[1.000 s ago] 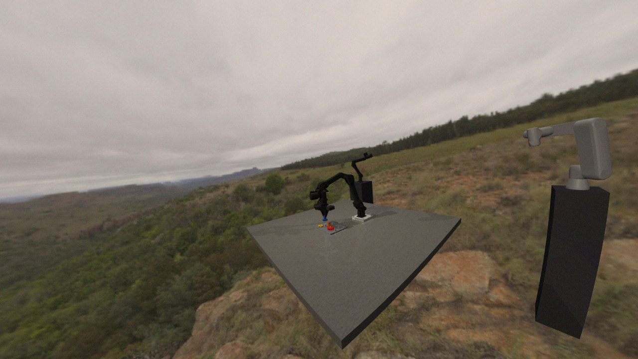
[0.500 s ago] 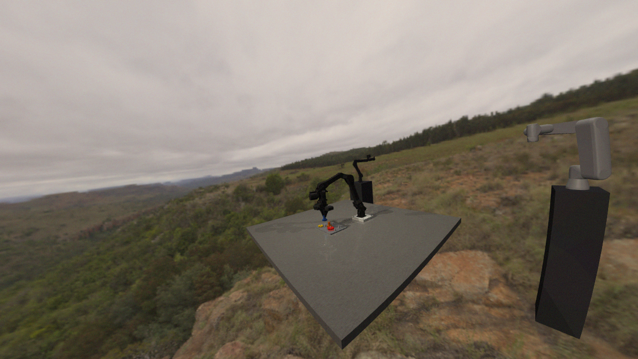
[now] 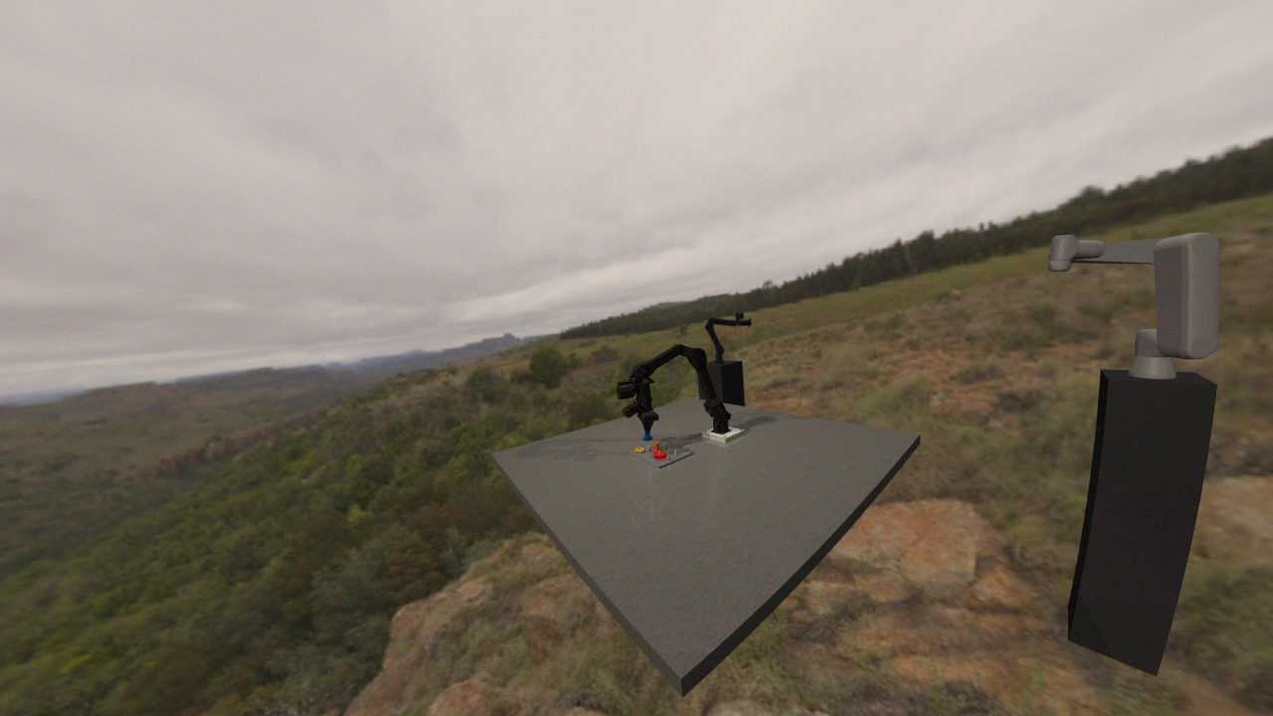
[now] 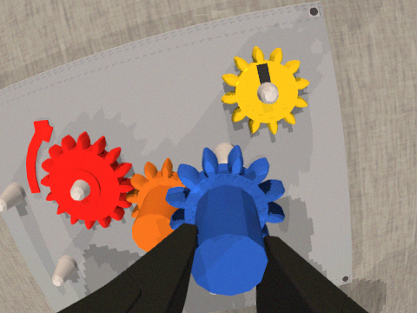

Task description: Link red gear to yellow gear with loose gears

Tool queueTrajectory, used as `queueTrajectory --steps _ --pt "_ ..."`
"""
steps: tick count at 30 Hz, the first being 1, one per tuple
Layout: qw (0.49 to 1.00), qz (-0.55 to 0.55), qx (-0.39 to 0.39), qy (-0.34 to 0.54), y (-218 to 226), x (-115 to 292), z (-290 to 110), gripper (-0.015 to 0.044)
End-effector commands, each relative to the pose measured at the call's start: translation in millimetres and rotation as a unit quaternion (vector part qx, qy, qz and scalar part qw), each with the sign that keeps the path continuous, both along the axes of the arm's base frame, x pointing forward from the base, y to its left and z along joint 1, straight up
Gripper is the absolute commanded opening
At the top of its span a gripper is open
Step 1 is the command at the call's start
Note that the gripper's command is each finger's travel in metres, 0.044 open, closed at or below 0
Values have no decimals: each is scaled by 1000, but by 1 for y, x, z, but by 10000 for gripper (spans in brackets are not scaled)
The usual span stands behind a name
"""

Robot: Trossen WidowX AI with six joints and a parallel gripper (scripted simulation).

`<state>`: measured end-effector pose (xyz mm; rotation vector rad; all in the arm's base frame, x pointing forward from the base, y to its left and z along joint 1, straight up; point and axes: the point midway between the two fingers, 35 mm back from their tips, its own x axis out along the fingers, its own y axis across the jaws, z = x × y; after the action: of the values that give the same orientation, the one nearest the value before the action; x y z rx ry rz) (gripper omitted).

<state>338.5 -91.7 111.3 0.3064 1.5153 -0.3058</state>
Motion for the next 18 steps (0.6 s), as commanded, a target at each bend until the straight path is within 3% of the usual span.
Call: queueTrajectory --steps 1,11,18 --pt "999 -52 0 1 -1 -1 0 0" --pt "981 -195 4 0 0 -1 0 0" --pt "979 -204 5 0 0 -1 0 0"
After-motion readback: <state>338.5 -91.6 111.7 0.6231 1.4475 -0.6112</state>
